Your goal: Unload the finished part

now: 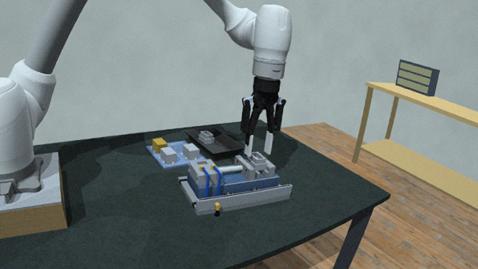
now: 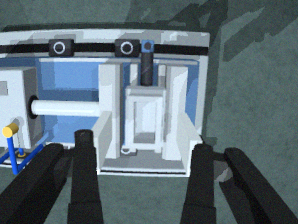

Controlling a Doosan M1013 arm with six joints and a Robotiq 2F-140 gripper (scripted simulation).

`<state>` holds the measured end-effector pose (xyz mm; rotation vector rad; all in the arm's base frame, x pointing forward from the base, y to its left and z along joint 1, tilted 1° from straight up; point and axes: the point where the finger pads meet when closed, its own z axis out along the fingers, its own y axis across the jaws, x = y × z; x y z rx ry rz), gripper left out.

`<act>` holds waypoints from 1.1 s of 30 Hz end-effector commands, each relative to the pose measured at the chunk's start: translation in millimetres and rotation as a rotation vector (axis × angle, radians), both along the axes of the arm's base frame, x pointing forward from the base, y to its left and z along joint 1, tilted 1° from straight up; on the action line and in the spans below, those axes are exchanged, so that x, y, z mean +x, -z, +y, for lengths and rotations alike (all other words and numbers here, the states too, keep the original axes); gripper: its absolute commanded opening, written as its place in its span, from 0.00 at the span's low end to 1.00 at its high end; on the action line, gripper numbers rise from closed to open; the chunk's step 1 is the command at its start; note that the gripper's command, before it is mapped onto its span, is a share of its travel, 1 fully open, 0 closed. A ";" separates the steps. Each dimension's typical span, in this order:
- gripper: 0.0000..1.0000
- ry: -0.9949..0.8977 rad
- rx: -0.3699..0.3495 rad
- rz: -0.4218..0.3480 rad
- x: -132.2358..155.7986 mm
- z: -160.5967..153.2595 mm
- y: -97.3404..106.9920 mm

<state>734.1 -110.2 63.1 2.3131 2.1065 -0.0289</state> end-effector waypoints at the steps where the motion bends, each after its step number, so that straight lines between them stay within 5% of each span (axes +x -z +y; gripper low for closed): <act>1: 0.40 0.000 0.000 0.000 0.0 0.0 -0.2; 33: 0.40 0.000 0.000 0.000 0.0 -0.1 7.3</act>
